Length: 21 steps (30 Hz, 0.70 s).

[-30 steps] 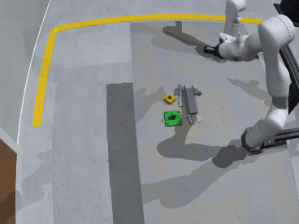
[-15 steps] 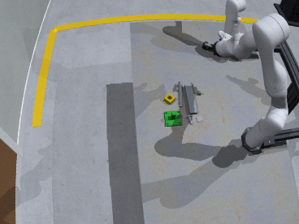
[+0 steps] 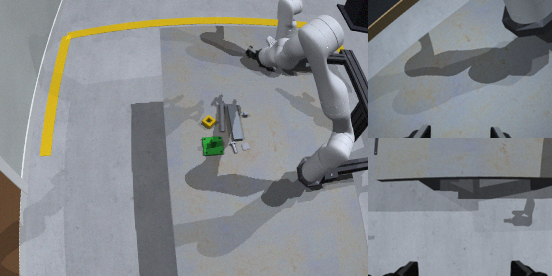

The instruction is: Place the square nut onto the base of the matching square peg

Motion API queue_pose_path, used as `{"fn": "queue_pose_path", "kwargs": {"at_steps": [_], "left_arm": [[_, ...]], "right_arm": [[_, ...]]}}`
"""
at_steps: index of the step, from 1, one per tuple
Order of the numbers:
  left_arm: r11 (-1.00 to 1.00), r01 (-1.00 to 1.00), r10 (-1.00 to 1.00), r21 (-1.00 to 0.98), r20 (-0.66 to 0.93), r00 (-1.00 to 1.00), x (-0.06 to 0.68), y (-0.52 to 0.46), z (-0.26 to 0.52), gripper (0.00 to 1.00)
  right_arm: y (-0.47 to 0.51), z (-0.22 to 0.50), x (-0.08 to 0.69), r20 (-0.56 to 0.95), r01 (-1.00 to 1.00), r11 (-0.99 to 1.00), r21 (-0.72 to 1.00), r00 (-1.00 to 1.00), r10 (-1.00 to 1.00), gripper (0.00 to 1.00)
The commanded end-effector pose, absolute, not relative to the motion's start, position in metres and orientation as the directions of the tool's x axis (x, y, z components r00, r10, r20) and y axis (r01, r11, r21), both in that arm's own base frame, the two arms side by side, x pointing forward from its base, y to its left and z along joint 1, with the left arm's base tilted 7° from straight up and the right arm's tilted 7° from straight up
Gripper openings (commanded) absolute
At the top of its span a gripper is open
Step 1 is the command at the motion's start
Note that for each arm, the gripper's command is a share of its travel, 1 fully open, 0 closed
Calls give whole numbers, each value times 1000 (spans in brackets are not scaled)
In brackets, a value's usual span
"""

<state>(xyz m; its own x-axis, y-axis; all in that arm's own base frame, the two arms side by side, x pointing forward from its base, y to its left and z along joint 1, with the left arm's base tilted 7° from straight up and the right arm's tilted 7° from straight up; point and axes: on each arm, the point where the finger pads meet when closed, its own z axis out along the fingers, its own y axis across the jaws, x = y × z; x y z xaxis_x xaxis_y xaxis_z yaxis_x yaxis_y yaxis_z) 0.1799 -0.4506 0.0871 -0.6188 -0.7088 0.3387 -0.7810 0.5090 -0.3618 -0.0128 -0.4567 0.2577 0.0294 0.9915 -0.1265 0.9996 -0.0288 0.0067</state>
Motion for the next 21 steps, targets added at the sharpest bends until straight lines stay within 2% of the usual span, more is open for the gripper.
{"fn": "queue_pose_path", "kwargs": {"at_steps": [1, 13, 21], "left_arm": [[565, -741, -669, -364, 323, -669, 182, -455, 84, 607], [803, -466, -412, -373, 217, -885, 199, -460, 55, 607], [890, -288, -247, -354, 156, -956, 213, -455, 37, 607]], "right_arm": [[-457, 259, -13, -129, 1000, -29, 7, 30, 991, 1000], [-457, 259, -13, -129, 1000, -29, 7, 30, 991, 1000], [-457, 259, -13, -129, 1000, -29, 7, 30, 991, 1000]]}}
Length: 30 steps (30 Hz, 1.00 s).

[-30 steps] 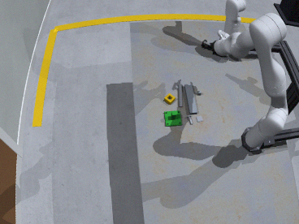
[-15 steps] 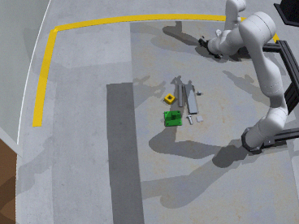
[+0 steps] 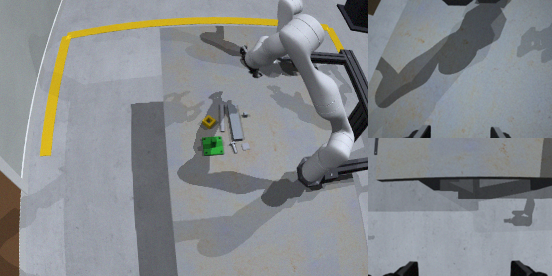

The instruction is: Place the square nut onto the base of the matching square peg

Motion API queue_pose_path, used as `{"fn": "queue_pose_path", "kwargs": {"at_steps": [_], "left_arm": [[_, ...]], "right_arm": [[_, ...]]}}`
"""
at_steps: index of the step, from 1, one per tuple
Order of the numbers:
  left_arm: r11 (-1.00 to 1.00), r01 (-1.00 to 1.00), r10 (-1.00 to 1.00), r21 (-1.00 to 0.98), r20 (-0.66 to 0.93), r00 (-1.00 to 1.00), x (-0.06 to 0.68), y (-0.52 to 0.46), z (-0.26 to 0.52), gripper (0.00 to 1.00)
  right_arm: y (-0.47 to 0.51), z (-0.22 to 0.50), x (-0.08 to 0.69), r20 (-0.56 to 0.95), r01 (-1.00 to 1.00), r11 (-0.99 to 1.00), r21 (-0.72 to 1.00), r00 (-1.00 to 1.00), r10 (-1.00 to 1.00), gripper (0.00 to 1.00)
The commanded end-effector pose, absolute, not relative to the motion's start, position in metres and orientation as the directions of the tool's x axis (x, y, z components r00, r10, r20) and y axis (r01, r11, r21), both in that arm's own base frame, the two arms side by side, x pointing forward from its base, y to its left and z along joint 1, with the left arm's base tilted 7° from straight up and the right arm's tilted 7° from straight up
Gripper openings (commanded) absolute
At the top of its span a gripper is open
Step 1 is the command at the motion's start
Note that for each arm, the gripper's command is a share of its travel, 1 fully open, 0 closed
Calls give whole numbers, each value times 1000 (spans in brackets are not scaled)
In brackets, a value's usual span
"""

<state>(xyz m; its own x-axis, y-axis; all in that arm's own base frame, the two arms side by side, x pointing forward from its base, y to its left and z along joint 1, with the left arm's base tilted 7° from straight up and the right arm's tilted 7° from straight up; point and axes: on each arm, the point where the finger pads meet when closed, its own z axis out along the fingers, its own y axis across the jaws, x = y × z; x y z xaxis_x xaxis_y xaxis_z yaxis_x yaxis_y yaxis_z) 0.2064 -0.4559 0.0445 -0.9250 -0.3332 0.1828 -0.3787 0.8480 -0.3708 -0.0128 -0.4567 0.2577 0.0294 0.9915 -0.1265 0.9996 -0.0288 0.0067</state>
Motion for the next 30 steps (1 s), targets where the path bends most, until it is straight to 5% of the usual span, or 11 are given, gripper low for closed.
{"fn": "queue_pose_path", "kwargs": {"at_steps": [1, 30], "left_arm": [[901, -257, -218, -349, 146, -965, 216, -453, 33, 607], [882, 464, 467, -85, 15, -884, 308, -376, -45, 607]], "right_arm": [[-457, 259, -13, -129, 1000, -29, 7, 30, 991, 1000], [-457, 259, -13, -129, 1000, -29, 7, 30, 991, 1000]]}}
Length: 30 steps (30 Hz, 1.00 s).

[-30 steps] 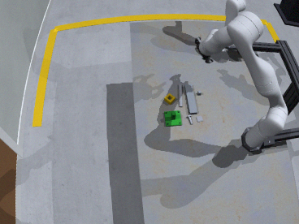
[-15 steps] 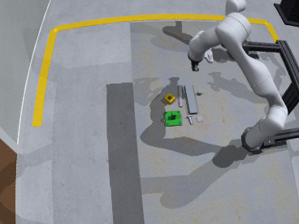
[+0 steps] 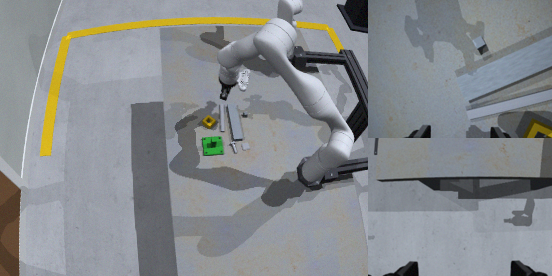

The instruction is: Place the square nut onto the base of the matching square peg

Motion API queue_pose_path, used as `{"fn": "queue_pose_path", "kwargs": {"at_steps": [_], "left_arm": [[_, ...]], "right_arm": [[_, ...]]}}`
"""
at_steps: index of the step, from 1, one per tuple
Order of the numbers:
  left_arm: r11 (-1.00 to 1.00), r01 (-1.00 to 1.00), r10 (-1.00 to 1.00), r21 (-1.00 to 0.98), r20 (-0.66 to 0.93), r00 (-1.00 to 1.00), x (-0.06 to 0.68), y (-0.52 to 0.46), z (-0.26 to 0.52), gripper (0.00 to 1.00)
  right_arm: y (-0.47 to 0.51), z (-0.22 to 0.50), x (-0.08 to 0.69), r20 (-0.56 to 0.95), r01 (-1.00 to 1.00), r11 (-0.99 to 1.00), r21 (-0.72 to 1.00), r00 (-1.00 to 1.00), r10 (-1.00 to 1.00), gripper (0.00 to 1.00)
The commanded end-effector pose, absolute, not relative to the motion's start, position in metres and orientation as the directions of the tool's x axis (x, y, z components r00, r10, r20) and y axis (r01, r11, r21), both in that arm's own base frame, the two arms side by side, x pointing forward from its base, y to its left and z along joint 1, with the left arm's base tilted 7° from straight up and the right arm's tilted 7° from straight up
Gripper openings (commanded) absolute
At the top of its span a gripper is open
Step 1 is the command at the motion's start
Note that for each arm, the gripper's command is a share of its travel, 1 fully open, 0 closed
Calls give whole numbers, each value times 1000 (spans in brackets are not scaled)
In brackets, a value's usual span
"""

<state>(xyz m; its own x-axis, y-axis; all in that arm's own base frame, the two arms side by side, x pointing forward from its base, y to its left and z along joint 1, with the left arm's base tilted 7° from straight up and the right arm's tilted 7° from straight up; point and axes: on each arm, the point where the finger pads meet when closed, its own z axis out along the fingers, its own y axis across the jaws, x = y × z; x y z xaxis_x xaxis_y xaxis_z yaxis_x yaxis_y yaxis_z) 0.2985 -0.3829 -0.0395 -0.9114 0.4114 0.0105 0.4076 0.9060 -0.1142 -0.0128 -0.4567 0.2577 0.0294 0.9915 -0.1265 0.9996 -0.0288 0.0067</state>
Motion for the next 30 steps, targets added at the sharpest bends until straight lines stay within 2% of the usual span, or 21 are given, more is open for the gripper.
{"fn": "queue_pose_path", "kwargs": {"at_steps": [1, 14, 30], "left_arm": [[882, 464, 467, -85, 15, -884, 308, -376, -45, 607], [765, 643, 642, 33, 47, -765, 348, -338, -65, 607], [692, 717, 713, 90, 78, -697, 368, -318, -73, 607]], "right_arm": [[-457, 259, -13, -129, 1000, -29, 7, 30, 991, 1000], [-457, 259, -13, -129, 1000, -29, 7, 30, 991, 1000], [-457, 259, -13, -129, 1000, -29, 7, 30, 991, 1000]]}}
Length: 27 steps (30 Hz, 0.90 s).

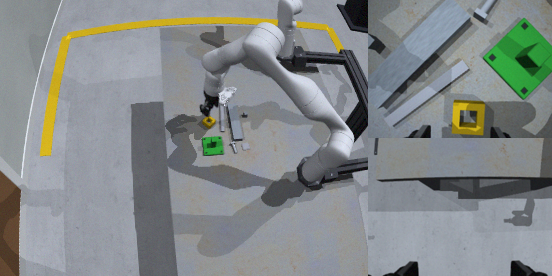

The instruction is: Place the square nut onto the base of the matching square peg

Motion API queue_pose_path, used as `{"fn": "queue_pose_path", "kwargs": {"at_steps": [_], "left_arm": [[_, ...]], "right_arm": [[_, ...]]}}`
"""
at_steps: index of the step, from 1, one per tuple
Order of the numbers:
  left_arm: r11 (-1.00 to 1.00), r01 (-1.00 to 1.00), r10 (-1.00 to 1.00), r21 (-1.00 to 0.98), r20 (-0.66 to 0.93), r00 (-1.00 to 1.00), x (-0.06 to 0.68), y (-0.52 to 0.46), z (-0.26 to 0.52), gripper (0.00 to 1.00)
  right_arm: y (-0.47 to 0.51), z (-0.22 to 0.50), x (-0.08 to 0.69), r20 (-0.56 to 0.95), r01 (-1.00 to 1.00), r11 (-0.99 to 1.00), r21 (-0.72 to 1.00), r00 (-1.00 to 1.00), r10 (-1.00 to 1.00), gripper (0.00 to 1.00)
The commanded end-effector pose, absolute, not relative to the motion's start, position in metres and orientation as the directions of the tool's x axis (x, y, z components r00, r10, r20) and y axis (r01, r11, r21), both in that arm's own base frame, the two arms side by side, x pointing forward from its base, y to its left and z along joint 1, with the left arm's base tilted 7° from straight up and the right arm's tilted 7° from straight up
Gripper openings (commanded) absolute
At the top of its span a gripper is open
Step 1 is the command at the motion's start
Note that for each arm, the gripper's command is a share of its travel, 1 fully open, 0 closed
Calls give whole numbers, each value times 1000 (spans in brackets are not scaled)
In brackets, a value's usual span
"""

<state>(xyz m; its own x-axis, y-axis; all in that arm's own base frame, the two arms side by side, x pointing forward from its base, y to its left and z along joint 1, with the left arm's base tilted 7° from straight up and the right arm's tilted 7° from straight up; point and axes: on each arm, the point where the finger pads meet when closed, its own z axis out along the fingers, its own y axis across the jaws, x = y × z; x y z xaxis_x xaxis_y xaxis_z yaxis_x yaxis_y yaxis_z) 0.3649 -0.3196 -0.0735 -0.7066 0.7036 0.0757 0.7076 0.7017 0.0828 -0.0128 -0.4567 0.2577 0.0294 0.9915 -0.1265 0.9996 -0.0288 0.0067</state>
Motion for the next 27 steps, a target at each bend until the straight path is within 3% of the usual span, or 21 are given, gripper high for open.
{"fn": "queue_pose_path", "kwargs": {"at_steps": [1, 27], "left_arm": [[689, 719, 714, 92, 79, -695, 369, -317, -74, 607], [681, 726, 721, 97, 83, -688, 371, -315, -74, 607]], "right_arm": [[-457, 259, -13, -129, 1000, -29, 7, 30, 991, 1000], [-457, 259, -13, -129, 1000, -29, 7, 30, 991, 1000]]}}
